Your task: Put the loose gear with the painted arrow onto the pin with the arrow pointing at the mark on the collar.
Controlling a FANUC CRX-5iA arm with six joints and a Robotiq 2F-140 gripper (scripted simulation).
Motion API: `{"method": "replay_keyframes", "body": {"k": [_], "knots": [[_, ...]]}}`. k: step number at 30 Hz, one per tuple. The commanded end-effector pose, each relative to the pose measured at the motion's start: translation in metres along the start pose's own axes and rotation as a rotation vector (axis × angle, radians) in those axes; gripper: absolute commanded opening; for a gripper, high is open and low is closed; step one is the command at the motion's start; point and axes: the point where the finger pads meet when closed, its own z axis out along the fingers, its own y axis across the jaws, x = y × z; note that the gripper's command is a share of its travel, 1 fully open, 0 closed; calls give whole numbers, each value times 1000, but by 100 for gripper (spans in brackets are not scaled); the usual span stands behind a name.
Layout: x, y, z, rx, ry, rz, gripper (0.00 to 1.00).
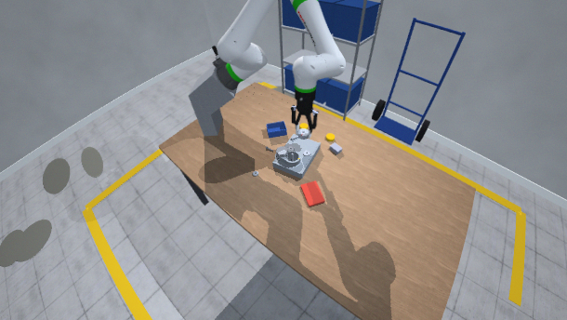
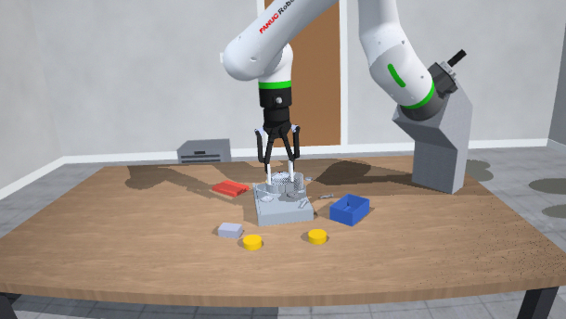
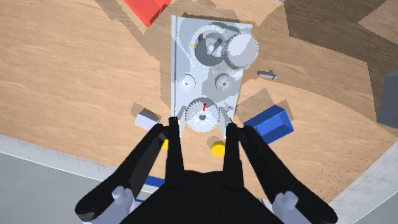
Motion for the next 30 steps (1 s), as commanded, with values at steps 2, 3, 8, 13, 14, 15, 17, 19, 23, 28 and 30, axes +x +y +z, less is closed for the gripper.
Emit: {"method": "replay_keyframes", "body": {"k": [2, 3, 8, 13, 14, 15, 17, 19, 23, 28, 30], "knots": [[0, 0, 0, 0, 0, 0, 0], [0, 0, 0, 0, 0, 0, 0], [0, 0, 0, 0, 0, 0, 0], [0, 0, 0, 0, 0, 0, 0], [0, 0, 0, 0, 0, 0, 0], [1, 0, 0, 0, 1, 0, 0], [1, 0, 0, 0, 1, 0, 0], [19, 2, 2, -9, 4, -1, 0], [90, 10, 2, -10, 2, 0, 0], [119, 13, 0, 0, 0, -5, 0], [119, 13, 0, 0, 0, -32, 0]]}}
